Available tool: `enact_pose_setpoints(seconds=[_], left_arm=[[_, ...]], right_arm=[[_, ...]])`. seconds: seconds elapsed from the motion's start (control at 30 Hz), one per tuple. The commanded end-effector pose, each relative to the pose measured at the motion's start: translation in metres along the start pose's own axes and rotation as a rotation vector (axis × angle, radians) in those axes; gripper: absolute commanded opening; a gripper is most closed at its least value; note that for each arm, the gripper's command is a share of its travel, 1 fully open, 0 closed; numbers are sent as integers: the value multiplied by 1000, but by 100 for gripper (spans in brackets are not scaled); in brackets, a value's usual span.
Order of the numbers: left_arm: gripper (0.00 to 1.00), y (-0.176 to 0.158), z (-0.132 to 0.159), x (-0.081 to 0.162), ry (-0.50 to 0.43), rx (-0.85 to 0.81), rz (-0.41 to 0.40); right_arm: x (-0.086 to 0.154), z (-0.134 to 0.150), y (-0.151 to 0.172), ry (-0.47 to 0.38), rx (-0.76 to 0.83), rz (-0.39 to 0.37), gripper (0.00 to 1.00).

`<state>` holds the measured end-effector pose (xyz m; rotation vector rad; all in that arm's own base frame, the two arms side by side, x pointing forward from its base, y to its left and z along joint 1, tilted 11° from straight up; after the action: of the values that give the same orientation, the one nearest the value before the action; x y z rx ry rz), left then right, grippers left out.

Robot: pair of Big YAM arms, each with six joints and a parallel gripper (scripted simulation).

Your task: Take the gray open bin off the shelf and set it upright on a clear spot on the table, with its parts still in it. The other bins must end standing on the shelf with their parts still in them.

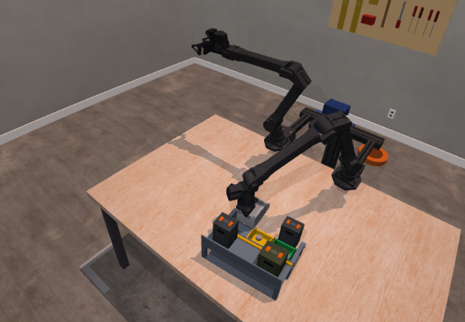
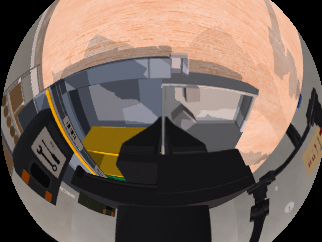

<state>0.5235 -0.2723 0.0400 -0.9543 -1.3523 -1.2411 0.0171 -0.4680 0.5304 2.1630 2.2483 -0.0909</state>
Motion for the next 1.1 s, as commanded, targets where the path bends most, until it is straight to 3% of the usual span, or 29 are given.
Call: enact_pose_setpoints(seconds=[0.0, 1.07], left_arm=[[0, 16, -20, 40, -54, 11, -57], [0, 16, -20, 43, -54, 11, -57]], right_arm=[[6, -9, -6, -30, -9, 15, 100], [6, -9, -6, -30, -9, 15, 100]])
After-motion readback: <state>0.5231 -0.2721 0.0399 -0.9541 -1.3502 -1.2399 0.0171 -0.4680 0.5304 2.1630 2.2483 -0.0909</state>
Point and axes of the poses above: on each arm, the point where the finger pads meet when closed, its own x axis back along the fingers, its own y axis across the jaws, z = x × y, the point moved 5 cm from there along x, back along the fingers, and after that the axes turned 1 degree about x, right-handed, at the moved point
